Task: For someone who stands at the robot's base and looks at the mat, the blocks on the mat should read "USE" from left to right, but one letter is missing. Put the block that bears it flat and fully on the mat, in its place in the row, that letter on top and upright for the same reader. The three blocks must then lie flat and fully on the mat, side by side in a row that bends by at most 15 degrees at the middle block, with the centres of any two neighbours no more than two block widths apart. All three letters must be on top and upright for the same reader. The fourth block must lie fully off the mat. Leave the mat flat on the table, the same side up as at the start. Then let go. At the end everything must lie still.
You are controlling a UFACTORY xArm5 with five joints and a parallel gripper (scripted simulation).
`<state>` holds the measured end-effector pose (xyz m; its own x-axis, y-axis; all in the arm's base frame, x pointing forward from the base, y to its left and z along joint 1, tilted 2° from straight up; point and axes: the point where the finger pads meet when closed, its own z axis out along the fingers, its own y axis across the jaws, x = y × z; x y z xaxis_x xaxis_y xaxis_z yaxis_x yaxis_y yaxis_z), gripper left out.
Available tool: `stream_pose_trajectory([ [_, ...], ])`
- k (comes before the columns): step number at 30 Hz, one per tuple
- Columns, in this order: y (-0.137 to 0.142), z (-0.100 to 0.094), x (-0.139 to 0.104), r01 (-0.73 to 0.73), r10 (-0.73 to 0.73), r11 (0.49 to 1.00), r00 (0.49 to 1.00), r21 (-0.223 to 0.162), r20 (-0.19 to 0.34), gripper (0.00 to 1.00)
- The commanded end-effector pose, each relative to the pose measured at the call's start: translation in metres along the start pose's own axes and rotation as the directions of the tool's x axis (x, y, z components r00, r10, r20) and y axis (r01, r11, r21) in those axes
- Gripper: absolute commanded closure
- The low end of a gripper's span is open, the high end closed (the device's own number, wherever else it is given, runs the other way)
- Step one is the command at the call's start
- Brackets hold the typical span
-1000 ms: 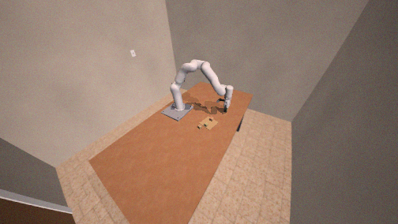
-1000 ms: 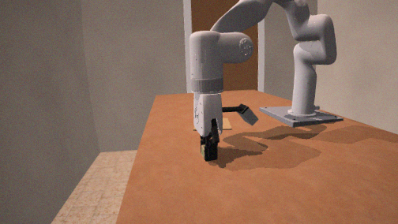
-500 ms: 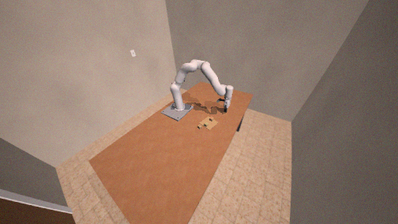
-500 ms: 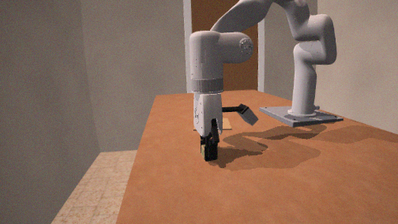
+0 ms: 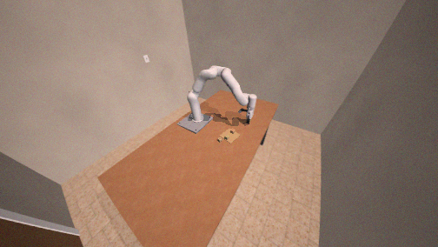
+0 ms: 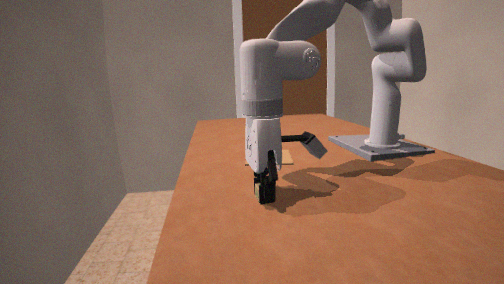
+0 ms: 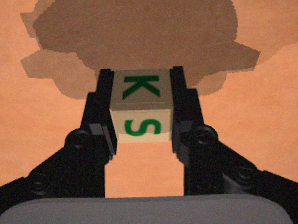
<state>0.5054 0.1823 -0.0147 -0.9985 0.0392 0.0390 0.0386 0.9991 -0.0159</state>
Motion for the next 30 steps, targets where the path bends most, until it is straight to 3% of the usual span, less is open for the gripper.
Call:
stream_pose_trajectory([
  [1,0.000,-0.008,-0.002,0.000,0.000,1.000,1.000,-0.002,0.005,0.73],
  [10,0.000,-0.068,-0.001,0.000,0.000,1.000,1.000,-0.002,0.005,0.73],
  [12,0.000,-0.068,-0.001,0.000,0.000,1.000,1.000,-0.002,0.005,0.73],
  [17,0.000,-0.095,-0.001,0.000,0.000,1.000,1.000,-0.002,0.005,0.73],
  [30,0.000,-0.101,-0.001,0.000,0.000,1.000,1.000,-0.002,0.005,0.73],
])
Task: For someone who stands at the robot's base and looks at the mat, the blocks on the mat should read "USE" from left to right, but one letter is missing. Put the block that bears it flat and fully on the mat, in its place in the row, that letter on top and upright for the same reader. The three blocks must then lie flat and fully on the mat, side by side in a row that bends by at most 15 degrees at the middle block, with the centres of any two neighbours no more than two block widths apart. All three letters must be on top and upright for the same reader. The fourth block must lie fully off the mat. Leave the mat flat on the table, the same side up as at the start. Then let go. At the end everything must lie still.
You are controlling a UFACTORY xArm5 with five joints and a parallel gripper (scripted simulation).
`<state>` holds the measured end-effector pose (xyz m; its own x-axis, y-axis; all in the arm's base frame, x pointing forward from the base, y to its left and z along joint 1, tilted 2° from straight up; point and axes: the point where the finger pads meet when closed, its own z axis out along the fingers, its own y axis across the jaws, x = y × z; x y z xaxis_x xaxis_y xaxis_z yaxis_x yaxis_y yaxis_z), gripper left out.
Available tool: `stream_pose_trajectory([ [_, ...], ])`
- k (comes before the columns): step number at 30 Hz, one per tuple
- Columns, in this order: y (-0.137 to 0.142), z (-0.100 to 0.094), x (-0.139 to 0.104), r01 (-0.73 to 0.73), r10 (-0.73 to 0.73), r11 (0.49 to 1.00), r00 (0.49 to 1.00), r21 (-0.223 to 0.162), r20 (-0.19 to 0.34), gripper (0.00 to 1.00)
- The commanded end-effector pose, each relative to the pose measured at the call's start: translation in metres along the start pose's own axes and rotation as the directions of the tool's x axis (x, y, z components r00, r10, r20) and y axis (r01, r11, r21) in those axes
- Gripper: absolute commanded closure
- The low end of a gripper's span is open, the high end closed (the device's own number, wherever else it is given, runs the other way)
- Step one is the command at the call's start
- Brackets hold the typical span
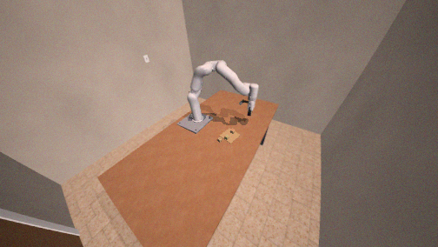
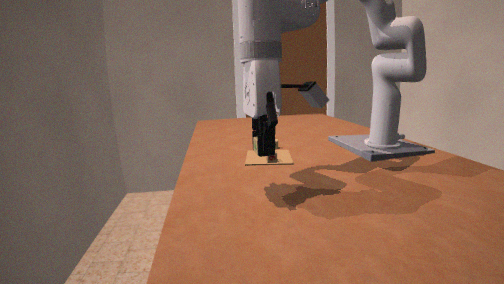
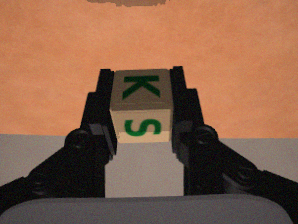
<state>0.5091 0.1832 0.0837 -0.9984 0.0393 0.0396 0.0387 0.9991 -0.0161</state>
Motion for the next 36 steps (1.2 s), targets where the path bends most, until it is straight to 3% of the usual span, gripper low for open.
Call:
stream_pose_trajectory([
  [1,0.000,-0.002,-0.002,-0.001,0.001,1.000,1.000,-0.002,0.005,0.73],
  [8,-0.034,-0.005,0.000,-0.193,0.193,0.981,0.981,-0.005,0.004,0.73],
  [14,-0.066,-0.007,0.004,-0.372,0.372,0.928,0.928,-0.008,0.002,0.73],
  [16,-0.066,-0.007,0.004,-0.372,0.372,0.928,0.928,-0.008,0.002,0.73],
  [17,-0.081,-0.008,0.007,-0.455,0.455,0.891,0.891,-0.009,0.001,0.73],
  [22,-0.104,-0.009,0.012,-0.573,0.573,0.820,0.820,-0.010,-0.002,0.73],
  [31,-0.149,-0.010,0.027,-0.779,0.779,0.627,0.627,-0.011,-0.007,0.73],
  [33,-0.149,-0.010,0.027,-0.779,0.779,0.627,0.627,-0.011,-0.007,0.73],
  [34,-0.162,-0.010,0.032,-0.832,0.831,0.555,0.556,-0.011,-0.008,0.73],
  [36,-0.169,-0.010,0.035,-0.856,0.856,0.517,0.517,-0.011,-0.009,0.73],
])
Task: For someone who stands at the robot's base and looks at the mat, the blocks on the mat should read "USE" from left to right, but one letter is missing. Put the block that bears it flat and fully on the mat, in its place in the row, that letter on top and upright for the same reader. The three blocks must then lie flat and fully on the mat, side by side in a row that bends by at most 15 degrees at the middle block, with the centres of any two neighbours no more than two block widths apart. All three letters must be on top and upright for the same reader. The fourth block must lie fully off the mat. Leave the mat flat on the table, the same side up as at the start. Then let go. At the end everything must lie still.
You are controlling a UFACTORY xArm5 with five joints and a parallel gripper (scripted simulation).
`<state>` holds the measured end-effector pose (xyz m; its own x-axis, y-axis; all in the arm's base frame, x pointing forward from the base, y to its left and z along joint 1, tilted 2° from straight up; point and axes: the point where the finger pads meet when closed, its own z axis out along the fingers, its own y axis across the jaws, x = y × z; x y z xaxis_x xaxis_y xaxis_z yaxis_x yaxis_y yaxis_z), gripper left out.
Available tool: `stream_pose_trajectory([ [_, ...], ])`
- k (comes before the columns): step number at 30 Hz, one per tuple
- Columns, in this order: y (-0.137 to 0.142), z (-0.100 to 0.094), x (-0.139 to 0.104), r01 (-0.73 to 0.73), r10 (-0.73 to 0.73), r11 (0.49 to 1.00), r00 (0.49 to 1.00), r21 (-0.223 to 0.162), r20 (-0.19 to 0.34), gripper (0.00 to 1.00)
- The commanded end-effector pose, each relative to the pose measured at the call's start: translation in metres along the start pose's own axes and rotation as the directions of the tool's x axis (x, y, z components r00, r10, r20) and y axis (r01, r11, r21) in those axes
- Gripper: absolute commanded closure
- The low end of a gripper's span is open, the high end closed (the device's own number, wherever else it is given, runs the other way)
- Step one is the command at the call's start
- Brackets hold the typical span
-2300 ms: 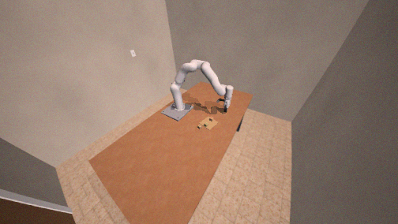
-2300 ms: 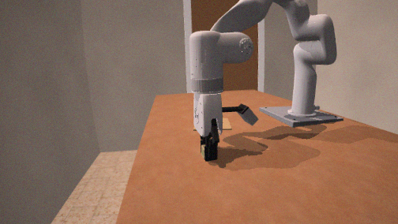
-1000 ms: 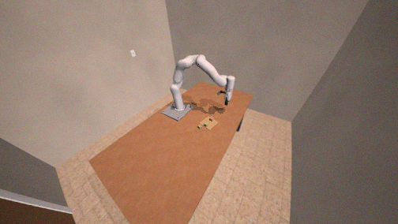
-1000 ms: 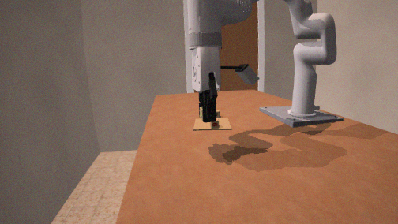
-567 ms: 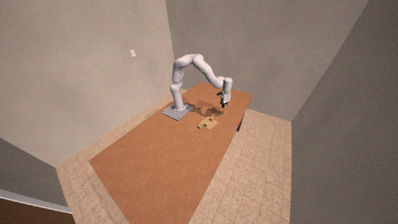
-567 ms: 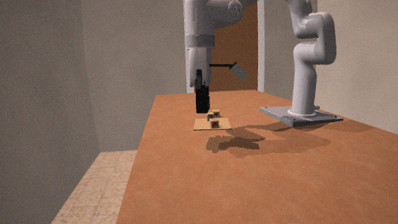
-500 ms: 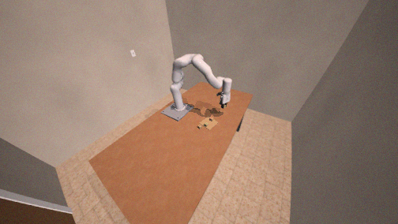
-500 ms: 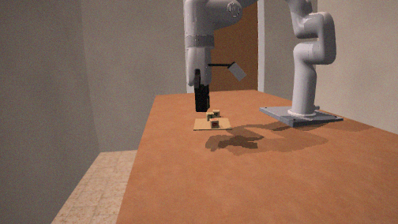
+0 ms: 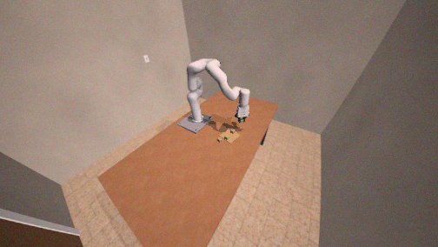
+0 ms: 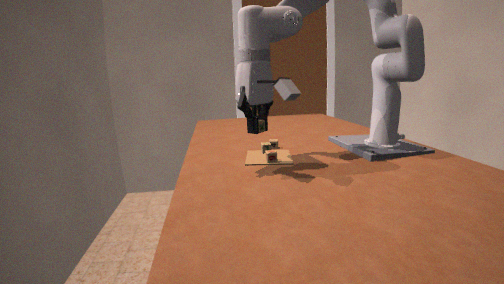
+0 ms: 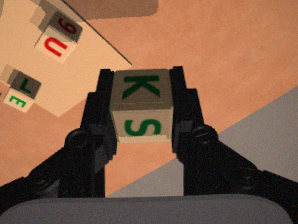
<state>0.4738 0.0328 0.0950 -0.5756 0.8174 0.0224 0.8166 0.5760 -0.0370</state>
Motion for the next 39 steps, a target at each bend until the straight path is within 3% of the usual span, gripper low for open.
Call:
stream_pose_trajectory([
  [1,-0.019,-0.002,-0.012,-0.138,0.138,0.990,0.990,-0.008,0.002,0.73],
  [12,-0.069,-0.001,-0.034,-0.466,0.466,0.885,0.885,-0.009,-0.005,0.73],
  [14,-0.069,-0.001,-0.034,-0.466,0.466,0.885,0.885,-0.009,-0.005,0.73],
  [15,-0.080,-0.001,-0.038,-0.532,0.532,0.846,0.847,-0.009,-0.006,0.73],
  [23,-0.112,0.001,-0.046,-0.704,0.704,0.710,0.710,-0.008,-0.010,0.73],
  [39,-0.114,0.002,-0.047,-0.712,0.712,0.702,0.702,-0.007,-0.010,0.73],
])
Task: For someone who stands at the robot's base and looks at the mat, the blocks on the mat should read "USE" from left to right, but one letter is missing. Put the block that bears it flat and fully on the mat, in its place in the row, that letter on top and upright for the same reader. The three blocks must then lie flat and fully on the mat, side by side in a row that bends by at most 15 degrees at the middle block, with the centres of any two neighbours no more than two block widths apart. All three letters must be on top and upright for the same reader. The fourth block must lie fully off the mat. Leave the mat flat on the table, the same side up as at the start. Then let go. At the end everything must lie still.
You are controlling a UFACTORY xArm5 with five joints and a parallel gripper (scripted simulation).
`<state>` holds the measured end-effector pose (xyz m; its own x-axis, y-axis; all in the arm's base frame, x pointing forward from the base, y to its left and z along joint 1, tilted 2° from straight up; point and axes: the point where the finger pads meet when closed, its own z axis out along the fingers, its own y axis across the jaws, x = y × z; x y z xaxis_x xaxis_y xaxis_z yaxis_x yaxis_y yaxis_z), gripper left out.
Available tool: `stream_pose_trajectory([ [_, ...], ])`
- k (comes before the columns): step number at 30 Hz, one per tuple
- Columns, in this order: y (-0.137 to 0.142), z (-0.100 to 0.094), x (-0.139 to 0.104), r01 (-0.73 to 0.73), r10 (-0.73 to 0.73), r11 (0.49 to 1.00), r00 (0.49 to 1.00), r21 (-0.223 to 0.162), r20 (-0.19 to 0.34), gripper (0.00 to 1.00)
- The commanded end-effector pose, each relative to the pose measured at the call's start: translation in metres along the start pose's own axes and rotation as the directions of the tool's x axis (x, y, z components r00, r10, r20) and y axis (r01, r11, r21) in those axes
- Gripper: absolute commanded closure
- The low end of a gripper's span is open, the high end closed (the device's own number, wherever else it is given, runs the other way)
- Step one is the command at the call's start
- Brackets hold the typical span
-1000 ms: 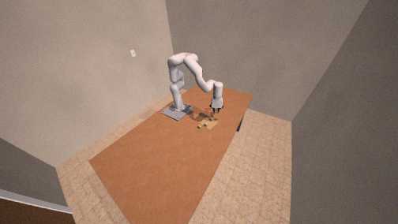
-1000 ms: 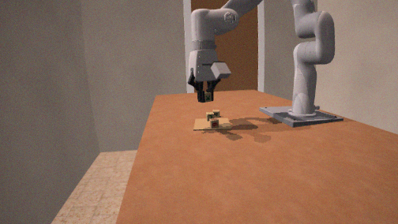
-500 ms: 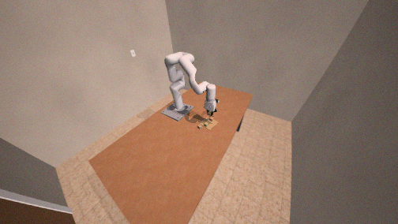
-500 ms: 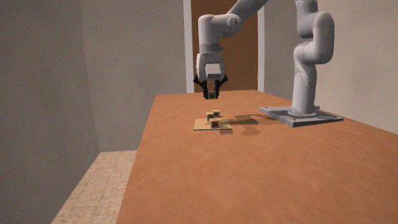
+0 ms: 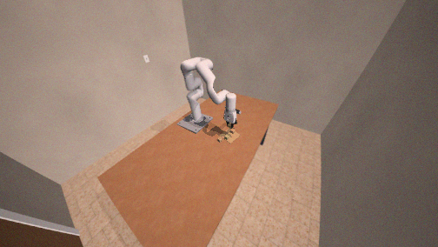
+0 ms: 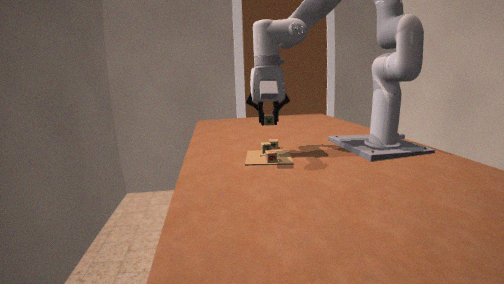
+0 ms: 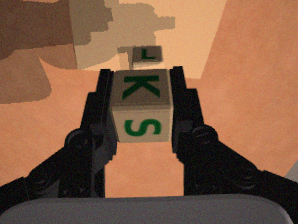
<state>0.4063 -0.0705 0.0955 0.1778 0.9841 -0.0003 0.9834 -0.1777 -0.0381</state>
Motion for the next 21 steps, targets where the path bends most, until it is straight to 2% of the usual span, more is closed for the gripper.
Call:
stream_pose_trajectory([
  [1,0.001,-0.001,0.000,0.000,0.000,1.000,1.000,-0.004,0.000,0.73],
  [10,0.001,0.011,0.001,0.000,0.000,1.000,1.000,-0.004,0.000,0.73],
  [21,0.001,0.061,-0.001,0.000,0.000,1.000,1.000,-0.004,0.000,0.73],
])
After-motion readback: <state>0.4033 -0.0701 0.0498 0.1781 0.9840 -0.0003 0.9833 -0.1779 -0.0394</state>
